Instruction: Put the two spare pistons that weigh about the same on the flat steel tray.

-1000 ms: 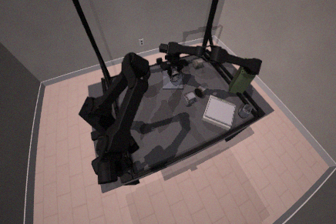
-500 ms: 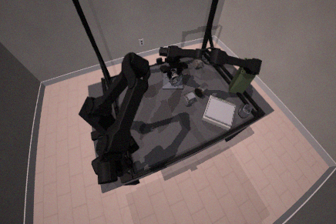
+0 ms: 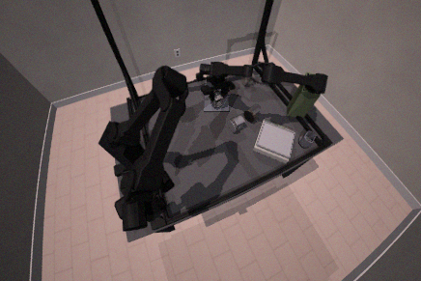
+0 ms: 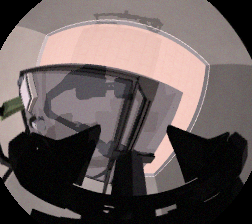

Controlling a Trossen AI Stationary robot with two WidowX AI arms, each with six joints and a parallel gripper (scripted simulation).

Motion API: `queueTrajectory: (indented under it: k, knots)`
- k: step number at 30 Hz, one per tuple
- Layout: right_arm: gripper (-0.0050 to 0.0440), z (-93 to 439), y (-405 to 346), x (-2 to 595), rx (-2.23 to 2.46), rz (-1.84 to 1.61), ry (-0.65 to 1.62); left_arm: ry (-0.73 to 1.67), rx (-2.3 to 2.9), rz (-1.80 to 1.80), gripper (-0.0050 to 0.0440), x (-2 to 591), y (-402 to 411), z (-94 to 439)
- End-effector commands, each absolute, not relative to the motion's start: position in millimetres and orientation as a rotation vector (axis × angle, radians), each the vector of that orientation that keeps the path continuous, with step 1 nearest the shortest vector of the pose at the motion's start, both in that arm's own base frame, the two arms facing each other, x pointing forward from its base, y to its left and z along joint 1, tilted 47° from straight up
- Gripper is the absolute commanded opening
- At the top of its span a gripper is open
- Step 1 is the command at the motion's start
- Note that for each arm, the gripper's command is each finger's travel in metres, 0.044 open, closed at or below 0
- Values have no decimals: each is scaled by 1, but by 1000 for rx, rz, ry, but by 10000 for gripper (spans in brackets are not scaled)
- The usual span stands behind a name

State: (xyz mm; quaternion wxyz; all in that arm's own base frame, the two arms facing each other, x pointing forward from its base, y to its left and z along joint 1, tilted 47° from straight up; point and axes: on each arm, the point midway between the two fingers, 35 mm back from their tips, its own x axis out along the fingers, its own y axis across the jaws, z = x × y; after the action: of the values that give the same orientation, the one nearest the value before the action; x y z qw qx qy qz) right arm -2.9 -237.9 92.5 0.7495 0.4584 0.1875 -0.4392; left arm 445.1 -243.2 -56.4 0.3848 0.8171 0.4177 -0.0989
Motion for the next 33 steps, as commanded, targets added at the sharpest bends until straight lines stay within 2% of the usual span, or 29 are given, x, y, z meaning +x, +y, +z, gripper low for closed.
queueTrajectory:
  k: [1,10,11,33]
  knots:
    - [440,93,-238,-2,1002,-957,408,1051,2093,-256,158,445,-246,-59]
    - [440,93,-238,-2,1002,-957,408,1051,2093,-256,158,453,-239,-67]
    - [440,93,-238,-2,1002,-957,408,1051,2093,-256,378,453,-239,-67]
    - [440,93,-238,-2,1002,-957,408,1051,2093,-256,378,453,-239,-67]
